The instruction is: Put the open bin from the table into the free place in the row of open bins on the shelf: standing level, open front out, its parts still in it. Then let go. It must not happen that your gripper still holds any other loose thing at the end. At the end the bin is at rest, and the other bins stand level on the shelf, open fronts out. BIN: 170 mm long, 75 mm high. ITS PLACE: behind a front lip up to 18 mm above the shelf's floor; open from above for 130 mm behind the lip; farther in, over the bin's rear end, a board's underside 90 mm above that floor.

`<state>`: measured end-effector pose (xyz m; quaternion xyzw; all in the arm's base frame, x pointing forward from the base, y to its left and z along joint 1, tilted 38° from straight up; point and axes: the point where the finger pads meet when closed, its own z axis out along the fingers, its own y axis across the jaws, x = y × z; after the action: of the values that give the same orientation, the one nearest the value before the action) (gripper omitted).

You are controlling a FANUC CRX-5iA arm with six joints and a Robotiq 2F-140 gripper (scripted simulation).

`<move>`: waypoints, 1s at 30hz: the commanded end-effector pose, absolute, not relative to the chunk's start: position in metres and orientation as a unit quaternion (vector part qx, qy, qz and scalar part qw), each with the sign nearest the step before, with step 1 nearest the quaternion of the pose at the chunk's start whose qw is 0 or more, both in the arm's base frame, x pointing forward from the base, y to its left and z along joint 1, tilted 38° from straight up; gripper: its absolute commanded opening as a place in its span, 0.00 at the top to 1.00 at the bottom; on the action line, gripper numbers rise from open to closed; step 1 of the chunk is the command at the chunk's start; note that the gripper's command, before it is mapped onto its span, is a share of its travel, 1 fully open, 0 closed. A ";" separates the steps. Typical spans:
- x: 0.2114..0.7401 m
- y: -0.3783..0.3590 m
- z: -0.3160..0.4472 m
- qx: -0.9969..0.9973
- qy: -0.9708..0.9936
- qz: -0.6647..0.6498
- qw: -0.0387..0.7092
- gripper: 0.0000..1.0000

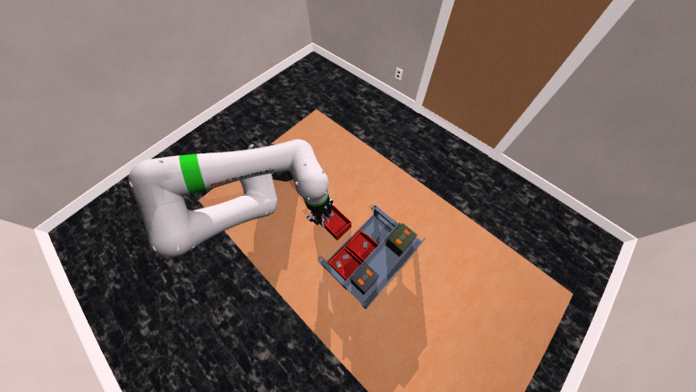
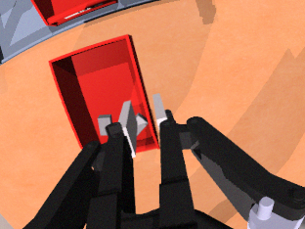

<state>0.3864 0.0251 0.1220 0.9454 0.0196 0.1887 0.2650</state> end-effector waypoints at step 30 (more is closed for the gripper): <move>0.390 0.020 0.114 0.945 0.020 0.189 0.265 0.85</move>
<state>0.3904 0.0198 0.1135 0.9454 0.0195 0.1887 0.2650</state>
